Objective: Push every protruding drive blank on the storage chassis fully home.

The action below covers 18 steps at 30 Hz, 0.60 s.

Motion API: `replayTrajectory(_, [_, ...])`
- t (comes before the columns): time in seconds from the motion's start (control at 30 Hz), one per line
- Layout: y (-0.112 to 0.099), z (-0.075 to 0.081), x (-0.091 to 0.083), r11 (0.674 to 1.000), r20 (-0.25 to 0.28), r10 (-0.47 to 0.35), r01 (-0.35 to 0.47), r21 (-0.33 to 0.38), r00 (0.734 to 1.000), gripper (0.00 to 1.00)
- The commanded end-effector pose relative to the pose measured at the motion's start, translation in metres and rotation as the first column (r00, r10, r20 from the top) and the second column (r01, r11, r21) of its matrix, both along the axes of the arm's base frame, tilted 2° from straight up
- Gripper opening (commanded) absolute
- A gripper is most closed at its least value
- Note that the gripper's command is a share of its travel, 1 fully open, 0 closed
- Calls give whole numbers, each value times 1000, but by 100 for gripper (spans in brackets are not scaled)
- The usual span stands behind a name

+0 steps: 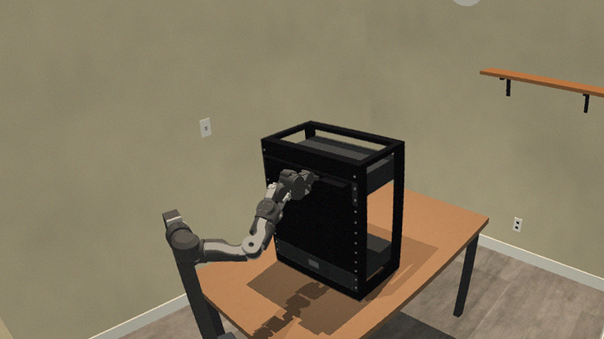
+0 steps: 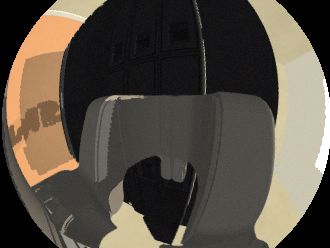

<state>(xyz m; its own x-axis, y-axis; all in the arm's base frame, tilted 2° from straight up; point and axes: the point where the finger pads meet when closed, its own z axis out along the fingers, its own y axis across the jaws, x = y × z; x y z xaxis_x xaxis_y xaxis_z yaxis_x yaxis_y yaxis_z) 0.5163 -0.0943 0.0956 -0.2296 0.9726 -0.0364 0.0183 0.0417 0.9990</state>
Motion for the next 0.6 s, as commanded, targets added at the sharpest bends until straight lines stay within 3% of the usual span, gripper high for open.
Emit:
replayTrajectory(0.0, [1, 6, 0, 1000, 18, -2, 2, 4, 1000, 0])
replayTrajectory(0.27, [-1, 6, -11, 1000, 19, 1, -1, 3, 1000, 0])
replayTrajectory(0.57, [-11, 6, -55, 1000, 18, 1, -1, 3, 1000, 0])
